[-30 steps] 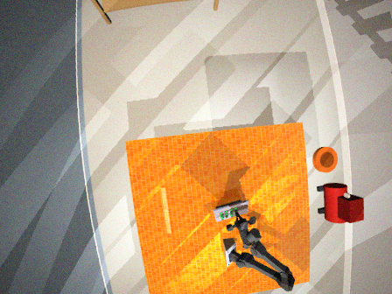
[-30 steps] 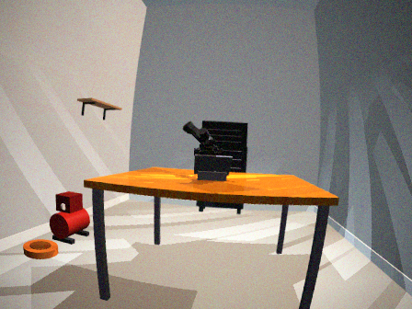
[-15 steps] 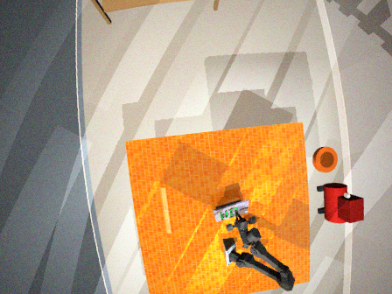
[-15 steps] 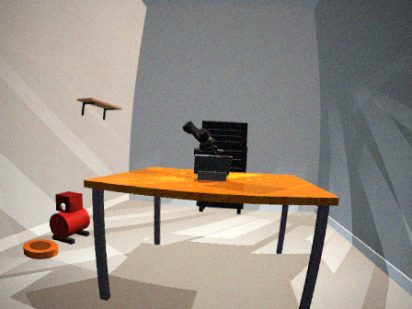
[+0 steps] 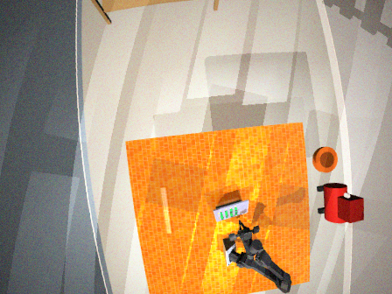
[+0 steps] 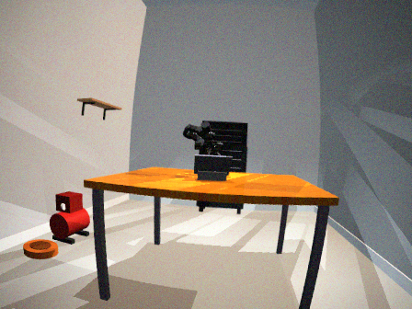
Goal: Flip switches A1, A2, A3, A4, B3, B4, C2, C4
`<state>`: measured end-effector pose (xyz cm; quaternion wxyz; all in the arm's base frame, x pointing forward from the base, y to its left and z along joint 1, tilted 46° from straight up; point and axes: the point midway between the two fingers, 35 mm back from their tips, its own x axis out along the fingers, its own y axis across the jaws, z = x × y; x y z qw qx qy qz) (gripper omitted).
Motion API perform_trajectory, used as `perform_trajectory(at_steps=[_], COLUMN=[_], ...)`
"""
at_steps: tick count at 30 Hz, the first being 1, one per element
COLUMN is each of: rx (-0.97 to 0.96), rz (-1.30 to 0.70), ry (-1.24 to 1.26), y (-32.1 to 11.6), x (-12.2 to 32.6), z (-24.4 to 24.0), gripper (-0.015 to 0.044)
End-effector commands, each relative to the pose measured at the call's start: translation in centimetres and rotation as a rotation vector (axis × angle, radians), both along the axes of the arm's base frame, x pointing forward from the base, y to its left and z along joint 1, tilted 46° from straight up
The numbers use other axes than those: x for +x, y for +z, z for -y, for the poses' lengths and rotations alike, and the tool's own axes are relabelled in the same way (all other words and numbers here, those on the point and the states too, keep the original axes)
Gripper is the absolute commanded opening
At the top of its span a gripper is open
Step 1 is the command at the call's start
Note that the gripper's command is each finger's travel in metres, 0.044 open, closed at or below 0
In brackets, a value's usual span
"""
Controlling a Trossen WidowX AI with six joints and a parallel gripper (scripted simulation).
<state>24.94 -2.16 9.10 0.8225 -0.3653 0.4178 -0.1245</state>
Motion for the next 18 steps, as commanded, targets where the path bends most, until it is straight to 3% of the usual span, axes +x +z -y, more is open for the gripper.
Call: perform_trajectory(at_steps=[1, 8, 18], rx=[0.001, 0.000, -0.003], rz=[-0.002, 0.000, -0.016], ry=[-0.002, -0.001, -0.018], y=[-0.4, -5.8, -7.8], x=[-0.7, -4.2, -2.0], z=[-0.6, -2.8, -1.1], gripper=[0.0000, 0.0000, 0.0000])
